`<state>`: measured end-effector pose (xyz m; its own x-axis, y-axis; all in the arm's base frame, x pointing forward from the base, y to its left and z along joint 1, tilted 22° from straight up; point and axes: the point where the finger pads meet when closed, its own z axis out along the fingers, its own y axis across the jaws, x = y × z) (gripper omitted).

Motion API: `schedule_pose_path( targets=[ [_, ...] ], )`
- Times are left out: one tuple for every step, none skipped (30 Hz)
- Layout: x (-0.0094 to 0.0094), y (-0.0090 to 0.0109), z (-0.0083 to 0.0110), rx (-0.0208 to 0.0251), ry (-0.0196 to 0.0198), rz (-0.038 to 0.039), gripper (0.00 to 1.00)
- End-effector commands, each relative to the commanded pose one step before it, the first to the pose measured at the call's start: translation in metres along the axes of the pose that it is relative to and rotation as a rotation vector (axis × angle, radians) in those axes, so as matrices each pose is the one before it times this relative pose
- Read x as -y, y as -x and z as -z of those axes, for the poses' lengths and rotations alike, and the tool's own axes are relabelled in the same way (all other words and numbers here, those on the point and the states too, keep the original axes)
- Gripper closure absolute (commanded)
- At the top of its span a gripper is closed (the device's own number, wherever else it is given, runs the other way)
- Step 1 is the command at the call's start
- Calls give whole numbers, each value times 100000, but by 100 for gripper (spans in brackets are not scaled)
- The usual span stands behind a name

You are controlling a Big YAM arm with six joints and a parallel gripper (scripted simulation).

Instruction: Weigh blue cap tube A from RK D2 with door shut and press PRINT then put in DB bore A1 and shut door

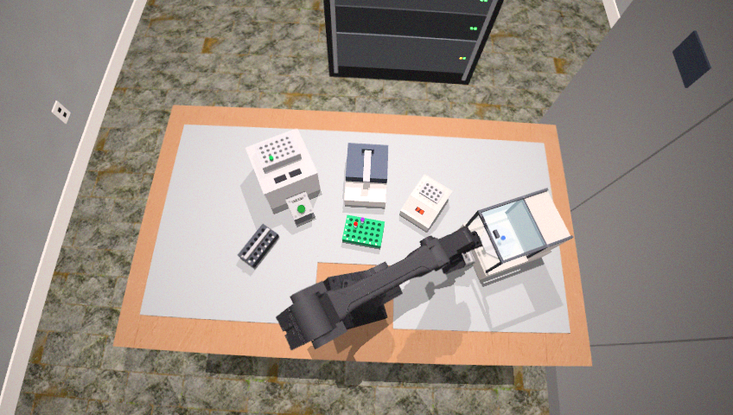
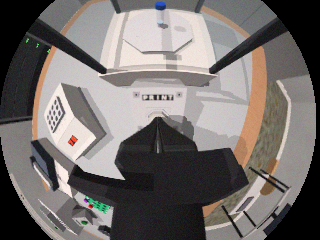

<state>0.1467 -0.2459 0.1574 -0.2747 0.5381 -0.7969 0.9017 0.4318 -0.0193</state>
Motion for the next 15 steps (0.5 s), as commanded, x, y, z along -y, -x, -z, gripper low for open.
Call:
schedule_pose_path(
  targets=[
    [259, 5, -469, 174, -570, 574, 100],
    [0, -2, -67, -2, 1, 1, 100],
    [0, -2, -67, -2, 1, 1, 100],
    [1, -2, -67, -2, -3, 1, 100],
    [2, -2, -67, -1, -7, 1, 100],
    [-1, -2, -67, -3, 10, 1, 100],
    [0, -2, -67, -2, 2, 1, 100],
    [1, -2, -67, -2, -1, 1, 100],
    [1, -2, -67, -2, -1, 1, 100],
    [1, -2, -67, -2, -1, 1, 100],
    [0, 0, 0, 0, 0, 0, 100],
    [0, 0, 0, 0, 0, 0, 100],
    [9, -1, -68, 2, -47, 1, 100],
    [-7, -3, -66, -6, 45, 1, 100],
    [0, -2, -66, -2, 1, 1, 100]
  ],
)
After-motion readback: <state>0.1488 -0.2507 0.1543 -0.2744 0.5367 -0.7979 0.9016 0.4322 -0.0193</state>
